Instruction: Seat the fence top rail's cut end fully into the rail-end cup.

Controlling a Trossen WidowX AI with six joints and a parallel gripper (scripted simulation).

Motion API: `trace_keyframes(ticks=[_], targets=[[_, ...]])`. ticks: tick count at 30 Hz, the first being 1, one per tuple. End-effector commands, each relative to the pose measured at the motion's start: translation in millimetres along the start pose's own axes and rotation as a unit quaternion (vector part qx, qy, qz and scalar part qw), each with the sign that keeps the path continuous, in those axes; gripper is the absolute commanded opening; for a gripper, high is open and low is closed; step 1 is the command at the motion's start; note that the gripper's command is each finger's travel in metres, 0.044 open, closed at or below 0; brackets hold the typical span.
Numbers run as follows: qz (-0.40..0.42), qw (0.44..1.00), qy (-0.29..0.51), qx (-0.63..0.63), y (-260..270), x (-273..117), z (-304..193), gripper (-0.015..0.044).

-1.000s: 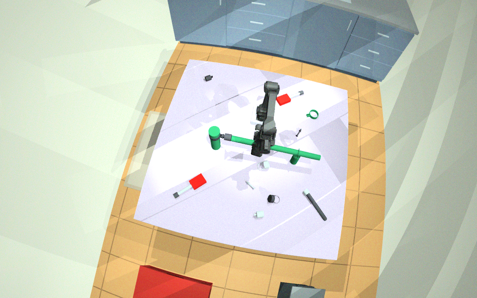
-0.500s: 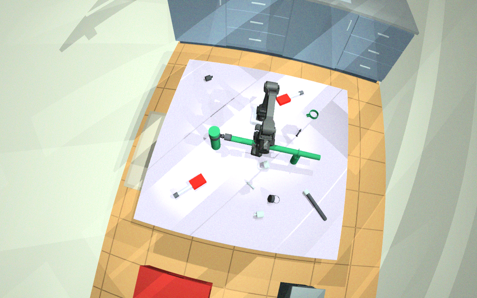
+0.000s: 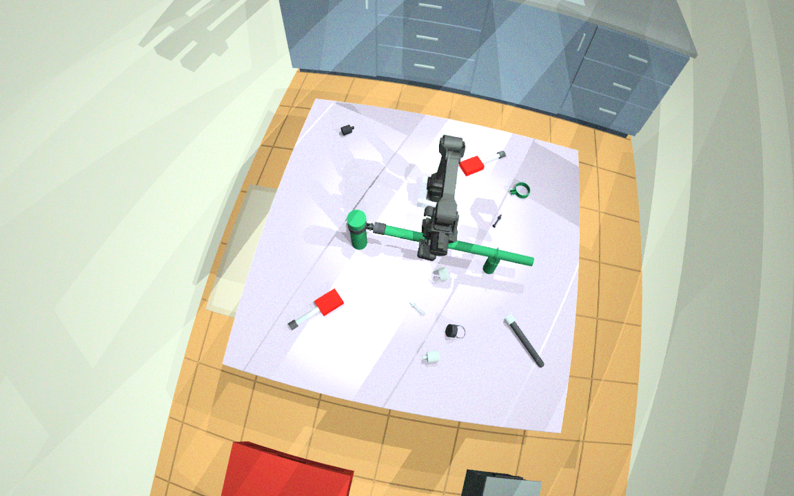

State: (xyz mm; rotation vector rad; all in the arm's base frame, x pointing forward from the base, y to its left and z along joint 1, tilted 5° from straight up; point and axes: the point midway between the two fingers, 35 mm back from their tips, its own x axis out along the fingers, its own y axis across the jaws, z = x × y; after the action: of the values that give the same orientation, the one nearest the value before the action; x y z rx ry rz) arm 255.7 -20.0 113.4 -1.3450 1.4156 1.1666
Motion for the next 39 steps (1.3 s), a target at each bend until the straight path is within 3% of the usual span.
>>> trace_keyframes(ticks=[1,39], targets=[[-0.005,1.0,0.018,0.006,-0.2,-7.0,-14.0,0.0],[-0.005,1.0,0.019,0.006,-0.9,0.1,-29.2,0.0]])
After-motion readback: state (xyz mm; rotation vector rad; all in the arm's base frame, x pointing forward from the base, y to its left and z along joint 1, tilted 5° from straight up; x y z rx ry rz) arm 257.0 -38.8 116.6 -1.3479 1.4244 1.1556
